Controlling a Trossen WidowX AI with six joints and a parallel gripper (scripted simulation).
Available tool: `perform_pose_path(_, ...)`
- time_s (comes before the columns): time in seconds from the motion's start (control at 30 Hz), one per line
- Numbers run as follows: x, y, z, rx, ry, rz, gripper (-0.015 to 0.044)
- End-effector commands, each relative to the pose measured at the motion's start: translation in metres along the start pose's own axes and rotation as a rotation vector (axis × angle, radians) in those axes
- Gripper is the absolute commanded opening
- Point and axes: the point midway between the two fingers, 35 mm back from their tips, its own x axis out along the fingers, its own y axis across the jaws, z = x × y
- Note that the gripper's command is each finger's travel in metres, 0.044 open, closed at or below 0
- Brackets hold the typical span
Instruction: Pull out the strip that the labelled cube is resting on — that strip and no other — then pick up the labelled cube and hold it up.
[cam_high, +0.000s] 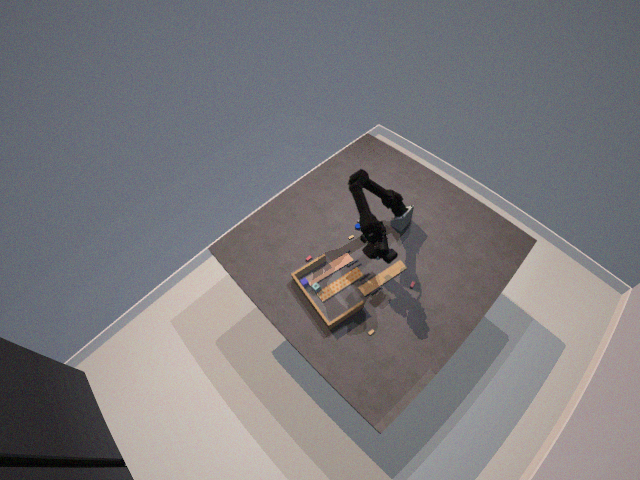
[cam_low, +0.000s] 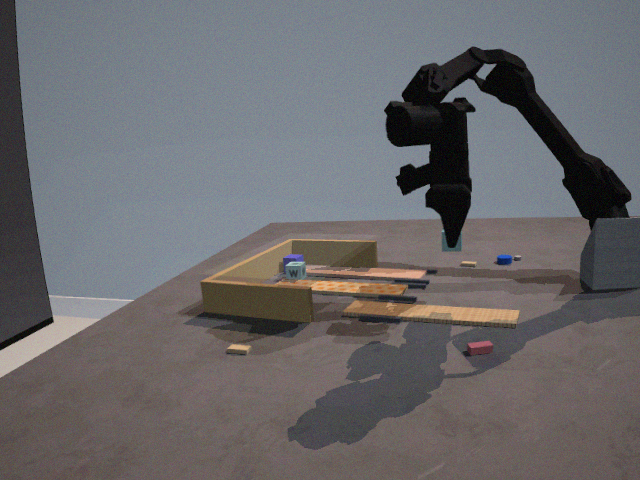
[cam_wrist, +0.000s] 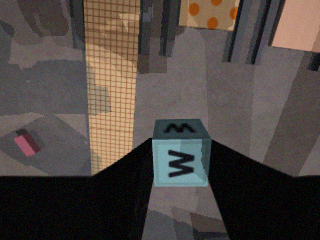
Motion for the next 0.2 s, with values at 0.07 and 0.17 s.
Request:
perform_pose_path(0.07, -0.0013, 0.0001, 0.0002, 0.005, 0.001, 0.005, 0.0000)
perform_pose_path(0.17, -0.0013, 0.0001, 0.0002, 0.005, 0.001, 0.005, 0.0000)
